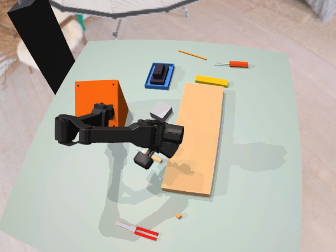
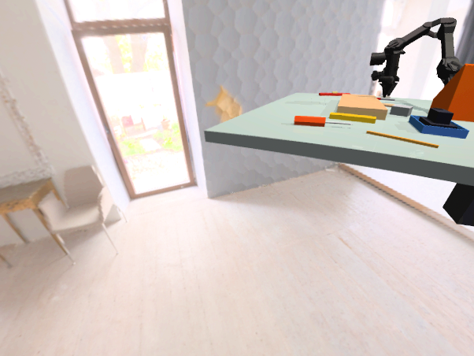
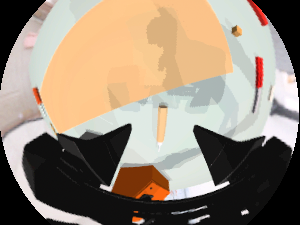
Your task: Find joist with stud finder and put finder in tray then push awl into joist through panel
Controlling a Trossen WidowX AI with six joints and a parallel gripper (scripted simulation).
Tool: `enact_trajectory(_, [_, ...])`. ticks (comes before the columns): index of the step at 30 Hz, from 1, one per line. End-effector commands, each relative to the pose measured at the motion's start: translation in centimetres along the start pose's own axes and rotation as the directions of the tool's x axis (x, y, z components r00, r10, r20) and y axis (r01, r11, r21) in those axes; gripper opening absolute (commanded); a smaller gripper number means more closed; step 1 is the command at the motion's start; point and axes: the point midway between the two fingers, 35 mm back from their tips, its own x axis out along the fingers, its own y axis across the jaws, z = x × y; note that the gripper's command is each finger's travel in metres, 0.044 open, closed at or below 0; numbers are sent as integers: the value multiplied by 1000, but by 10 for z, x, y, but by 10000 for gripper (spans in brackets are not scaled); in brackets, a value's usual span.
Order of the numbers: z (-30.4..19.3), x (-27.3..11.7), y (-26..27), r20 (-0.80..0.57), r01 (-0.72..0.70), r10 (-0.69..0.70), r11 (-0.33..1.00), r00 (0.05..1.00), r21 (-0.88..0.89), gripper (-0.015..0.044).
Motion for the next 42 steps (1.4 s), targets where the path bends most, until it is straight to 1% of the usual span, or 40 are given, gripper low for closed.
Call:
enact_trajectory(1, [-2, 9, 0, -7, 5, -5, 1000, 1000, -6, 440])
enact_trajectory(23, [0, 44, -2, -6, 8, -8, 1000, 1000, -6, 440])
enact_trajectory(30, [0, 46, -2, -6, 8, -8, 1000, 1000, -6, 440])
enact_trajectory(42, [0, 46, -2, -6, 8, -8, 1000, 1000, -6, 125])
